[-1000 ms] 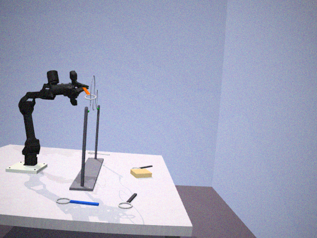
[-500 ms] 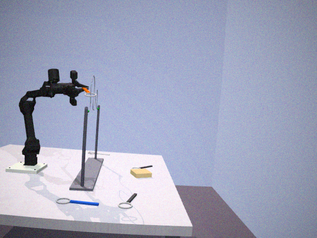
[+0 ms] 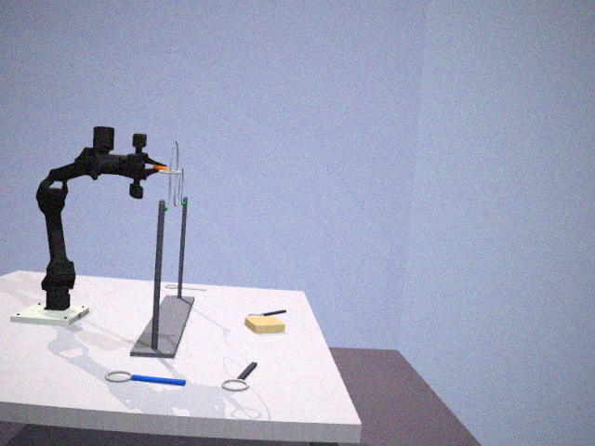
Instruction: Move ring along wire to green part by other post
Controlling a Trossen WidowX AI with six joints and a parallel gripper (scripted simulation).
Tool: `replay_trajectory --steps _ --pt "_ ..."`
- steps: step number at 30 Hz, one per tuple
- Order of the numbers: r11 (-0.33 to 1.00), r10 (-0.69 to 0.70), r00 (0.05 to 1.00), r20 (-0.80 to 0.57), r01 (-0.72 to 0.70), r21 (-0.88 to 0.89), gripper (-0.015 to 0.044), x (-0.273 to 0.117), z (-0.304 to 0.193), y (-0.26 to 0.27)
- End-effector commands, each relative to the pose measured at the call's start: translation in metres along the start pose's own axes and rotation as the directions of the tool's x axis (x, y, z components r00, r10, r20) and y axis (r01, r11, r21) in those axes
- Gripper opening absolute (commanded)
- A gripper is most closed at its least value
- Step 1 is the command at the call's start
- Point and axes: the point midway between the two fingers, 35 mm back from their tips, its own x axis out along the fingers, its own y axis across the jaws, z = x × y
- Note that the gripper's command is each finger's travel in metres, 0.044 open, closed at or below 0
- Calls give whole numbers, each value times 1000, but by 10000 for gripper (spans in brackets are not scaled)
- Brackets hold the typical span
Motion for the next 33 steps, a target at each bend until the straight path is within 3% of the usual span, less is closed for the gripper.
replay_trajectory --steps 1,33 --pt "998 -22 1000 -2 22 -51 -150 0 0 -1" --pt "904 -220 975 -38 189 -384 -150 -12 2 -13"
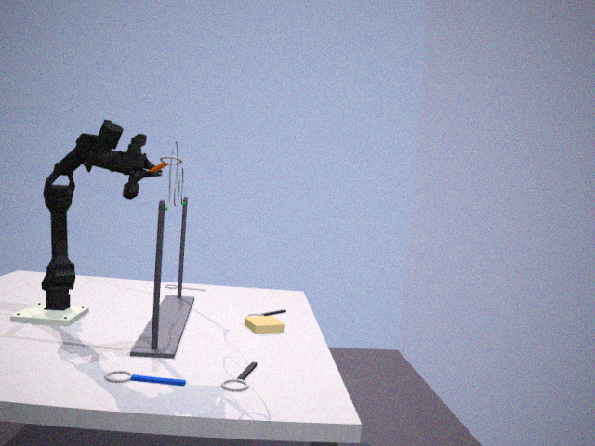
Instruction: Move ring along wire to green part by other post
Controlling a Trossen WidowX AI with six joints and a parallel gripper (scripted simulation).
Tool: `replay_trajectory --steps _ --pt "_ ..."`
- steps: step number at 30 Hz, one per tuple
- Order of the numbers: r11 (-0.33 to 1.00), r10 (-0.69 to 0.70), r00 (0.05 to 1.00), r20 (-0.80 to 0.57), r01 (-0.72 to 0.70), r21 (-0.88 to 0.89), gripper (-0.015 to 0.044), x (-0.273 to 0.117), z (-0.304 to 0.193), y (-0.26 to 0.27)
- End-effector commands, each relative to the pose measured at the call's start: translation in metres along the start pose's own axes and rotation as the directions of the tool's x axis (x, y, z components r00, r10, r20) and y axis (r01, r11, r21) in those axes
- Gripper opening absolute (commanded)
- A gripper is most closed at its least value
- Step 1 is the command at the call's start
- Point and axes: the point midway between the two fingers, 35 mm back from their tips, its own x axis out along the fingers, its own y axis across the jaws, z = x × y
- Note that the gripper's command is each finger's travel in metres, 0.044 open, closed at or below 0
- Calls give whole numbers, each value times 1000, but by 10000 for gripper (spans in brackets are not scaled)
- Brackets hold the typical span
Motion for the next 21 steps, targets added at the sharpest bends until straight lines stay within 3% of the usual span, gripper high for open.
replay_trajectory --steps 1,21 --pt "998 -27 1000 1 27 -48 -150 0 0 -1" --pt "953 -159 987 30 161 -256 -150 0 1 -9"
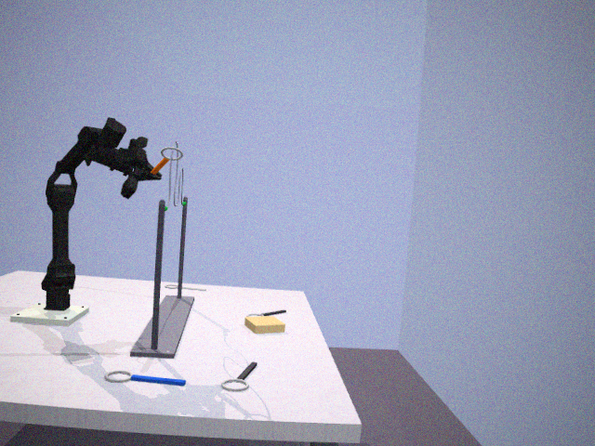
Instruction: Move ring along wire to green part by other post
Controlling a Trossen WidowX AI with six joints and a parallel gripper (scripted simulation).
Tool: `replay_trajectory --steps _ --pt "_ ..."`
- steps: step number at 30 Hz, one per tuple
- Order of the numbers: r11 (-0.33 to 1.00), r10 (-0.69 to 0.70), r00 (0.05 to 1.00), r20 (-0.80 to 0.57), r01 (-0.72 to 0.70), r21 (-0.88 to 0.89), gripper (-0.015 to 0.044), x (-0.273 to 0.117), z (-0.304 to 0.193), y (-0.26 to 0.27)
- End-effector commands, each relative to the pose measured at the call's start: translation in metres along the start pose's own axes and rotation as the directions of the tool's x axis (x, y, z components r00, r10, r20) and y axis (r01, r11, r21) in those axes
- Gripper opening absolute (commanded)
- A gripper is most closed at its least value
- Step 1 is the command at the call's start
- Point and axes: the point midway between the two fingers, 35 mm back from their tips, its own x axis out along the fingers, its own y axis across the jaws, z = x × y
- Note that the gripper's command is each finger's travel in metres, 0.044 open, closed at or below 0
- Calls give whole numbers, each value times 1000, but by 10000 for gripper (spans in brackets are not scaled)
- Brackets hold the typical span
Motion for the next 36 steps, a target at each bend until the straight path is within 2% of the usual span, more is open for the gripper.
replay_trajectory --steps 1,36 --pt "998 -28 1000 2 28 -49 -150 0 0 -1" --pt "871 -257 963 83 268 -411 -150 -1 3 -15"
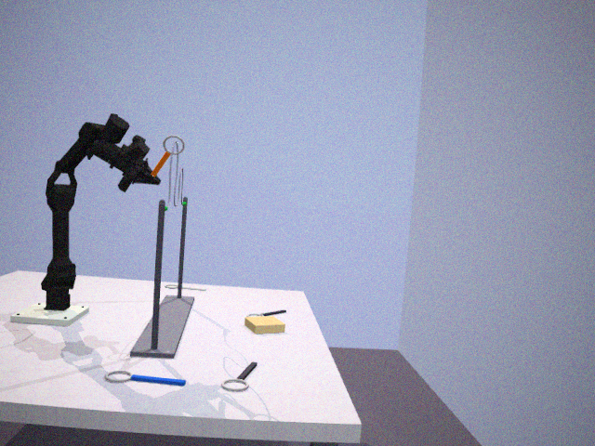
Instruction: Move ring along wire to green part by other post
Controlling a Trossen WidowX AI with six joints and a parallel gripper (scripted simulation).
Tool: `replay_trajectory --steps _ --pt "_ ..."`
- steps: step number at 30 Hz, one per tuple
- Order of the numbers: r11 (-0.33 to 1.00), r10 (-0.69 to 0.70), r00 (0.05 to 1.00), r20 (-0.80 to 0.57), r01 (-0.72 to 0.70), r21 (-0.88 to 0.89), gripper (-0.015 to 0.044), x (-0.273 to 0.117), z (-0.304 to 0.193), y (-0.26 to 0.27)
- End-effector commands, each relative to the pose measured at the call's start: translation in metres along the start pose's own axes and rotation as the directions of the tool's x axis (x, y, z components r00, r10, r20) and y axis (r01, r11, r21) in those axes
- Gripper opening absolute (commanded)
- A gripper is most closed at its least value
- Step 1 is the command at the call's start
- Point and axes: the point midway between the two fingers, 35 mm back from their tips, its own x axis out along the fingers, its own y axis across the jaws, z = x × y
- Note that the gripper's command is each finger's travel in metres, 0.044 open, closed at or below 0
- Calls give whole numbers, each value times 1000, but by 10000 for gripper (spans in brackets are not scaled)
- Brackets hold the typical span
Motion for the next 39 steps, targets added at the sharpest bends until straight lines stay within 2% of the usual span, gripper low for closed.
replay_trajectory --steps 1,20,39 --pt "998 -27 1000 4 27 -51 -150 0 0 -1" --pt "955 -153 987 42 159 -249 -150 0 1 -8" --pt "856 -265 958 106 285 -431 -150 -1 4 -16"
